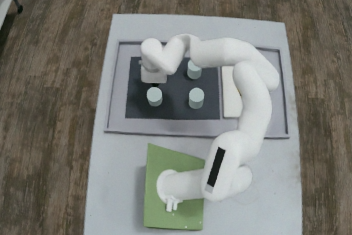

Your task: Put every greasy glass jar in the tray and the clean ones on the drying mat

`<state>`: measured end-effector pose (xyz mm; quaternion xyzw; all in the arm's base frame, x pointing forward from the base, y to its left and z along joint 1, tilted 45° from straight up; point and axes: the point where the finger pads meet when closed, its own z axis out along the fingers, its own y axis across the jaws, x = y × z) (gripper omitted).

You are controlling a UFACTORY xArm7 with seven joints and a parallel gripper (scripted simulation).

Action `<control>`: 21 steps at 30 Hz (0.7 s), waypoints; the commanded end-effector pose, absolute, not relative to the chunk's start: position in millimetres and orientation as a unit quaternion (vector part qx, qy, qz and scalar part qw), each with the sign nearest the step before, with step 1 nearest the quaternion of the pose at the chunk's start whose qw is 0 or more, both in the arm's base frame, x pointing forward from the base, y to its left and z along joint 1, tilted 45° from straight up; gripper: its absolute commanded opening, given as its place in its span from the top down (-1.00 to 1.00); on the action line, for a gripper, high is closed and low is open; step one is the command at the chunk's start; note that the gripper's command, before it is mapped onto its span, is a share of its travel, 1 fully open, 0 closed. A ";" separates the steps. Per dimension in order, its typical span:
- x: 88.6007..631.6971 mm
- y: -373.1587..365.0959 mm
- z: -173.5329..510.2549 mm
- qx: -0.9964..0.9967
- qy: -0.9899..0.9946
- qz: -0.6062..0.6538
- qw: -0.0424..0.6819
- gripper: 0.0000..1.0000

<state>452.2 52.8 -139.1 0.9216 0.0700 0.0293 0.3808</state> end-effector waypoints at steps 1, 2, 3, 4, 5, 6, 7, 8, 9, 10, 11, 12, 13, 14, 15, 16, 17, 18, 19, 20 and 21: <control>452.6 55.9 -138.2 0.922 0.071 0.031 0.379 1.00; 452.5 55.9 -138.1 0.922 0.071 0.031 0.379 1.00; 452.3 56.0 -138.1 0.922 0.071 0.031 0.379 1.00; 452.2 56.0 -138.0 0.922 0.071 0.031 0.379 1.00; 452.0 56.1 -137.9 0.922 0.071 0.031 0.379 1.00; 454.4 55.9 -138.5 0.922 0.071 0.031 0.379 1.00; 456.8 55.7 -139.0 0.922 0.071 0.031 0.379 1.00; 456.8 55.7 -139.0 0.922 0.071 0.031 0.379 1.00; 456.8 55.7 -139.0 0.922 0.071 0.031 0.379 1.00; 459.2 55.5 -139.5 0.922 0.071 0.031 0.379 1.00; 461.6 55.4 -140.1 0.922 0.071 0.031 0.379 1.00; 464.0 55.2 -140.6 0.922 0.071 0.031 0.379 1.00; 466.4 55.0 -141.2 0.922 0.071 0.031 0.379 1.00; 468.8 54.8 -141.7 0.922 0.071 0.031 0.379 1.00; 471.2 54.6 -142.3 0.922 0.071 0.031 0.379 1.00; 473.6 54.5 -142.8 0.922 0.071 0.031 0.379 1.00; 476.0 54.3 -143.4 0.922 0.071 0.031 0.379 1.00; 476.0 54.3 -143.4 0.922 0.071 0.031 0.379 1.00; 476.0 54.3 -143.4 0.922 0.071 0.031 0.379 1.00; 476.0 54.3 -143.4 0.922 0.071 0.031 0.379 1.00; 476.0 54.3 -143.4 0.922 0.071 0.031 0.379 1.00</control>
